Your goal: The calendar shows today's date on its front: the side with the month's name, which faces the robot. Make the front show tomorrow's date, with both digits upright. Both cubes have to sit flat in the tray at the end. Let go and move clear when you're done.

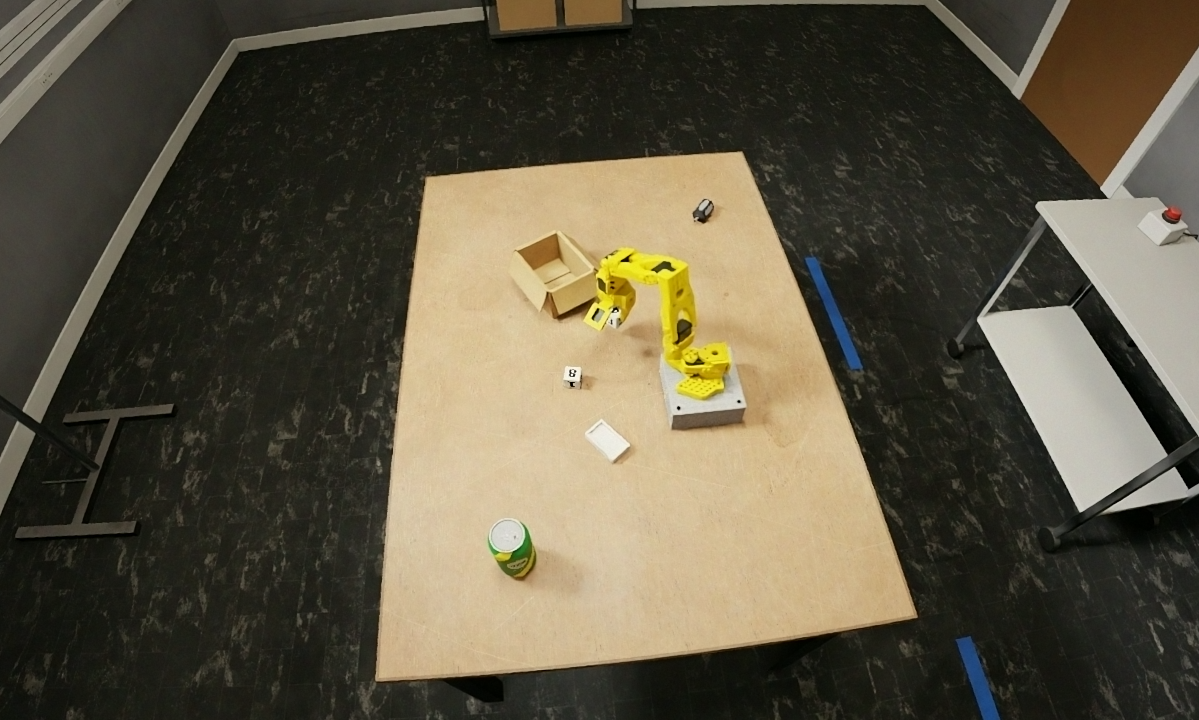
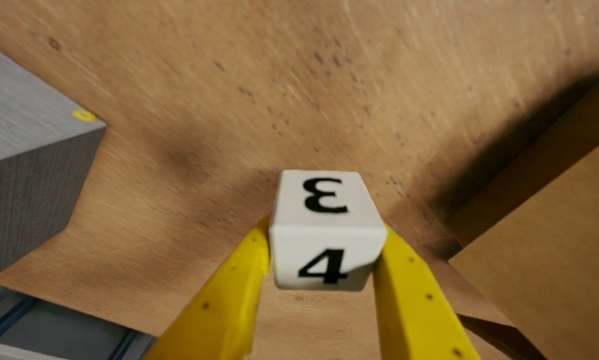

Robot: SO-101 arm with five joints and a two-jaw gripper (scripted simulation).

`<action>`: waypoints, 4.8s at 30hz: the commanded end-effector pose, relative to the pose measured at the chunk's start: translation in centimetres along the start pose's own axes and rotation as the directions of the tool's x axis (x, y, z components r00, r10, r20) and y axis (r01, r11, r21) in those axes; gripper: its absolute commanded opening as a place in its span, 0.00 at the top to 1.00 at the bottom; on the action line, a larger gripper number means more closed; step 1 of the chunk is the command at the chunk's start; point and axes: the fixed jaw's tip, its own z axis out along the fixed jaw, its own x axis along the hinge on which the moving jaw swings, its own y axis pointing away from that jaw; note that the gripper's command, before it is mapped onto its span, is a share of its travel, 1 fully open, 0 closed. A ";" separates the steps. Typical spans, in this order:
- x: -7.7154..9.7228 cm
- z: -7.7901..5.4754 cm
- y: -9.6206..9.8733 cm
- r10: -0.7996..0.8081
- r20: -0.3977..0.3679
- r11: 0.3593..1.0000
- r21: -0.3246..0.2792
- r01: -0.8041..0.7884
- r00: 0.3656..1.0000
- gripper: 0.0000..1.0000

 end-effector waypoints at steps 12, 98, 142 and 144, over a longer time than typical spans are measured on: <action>-0.3 -0.6 -0.5 0.077 -0.002 0.996 0.035 -0.077 0.997 1.00; -9.2 -0.1 1.0 0.955 0.066 0.288 0.026 -0.957 0.289 1.00; -9.2 1.5 0.9 0.955 0.066 0.288 0.026 -0.957 0.289 1.00; -9.2 1.6 0.9 0.955 0.066 0.288 0.026 -0.957 0.289 1.00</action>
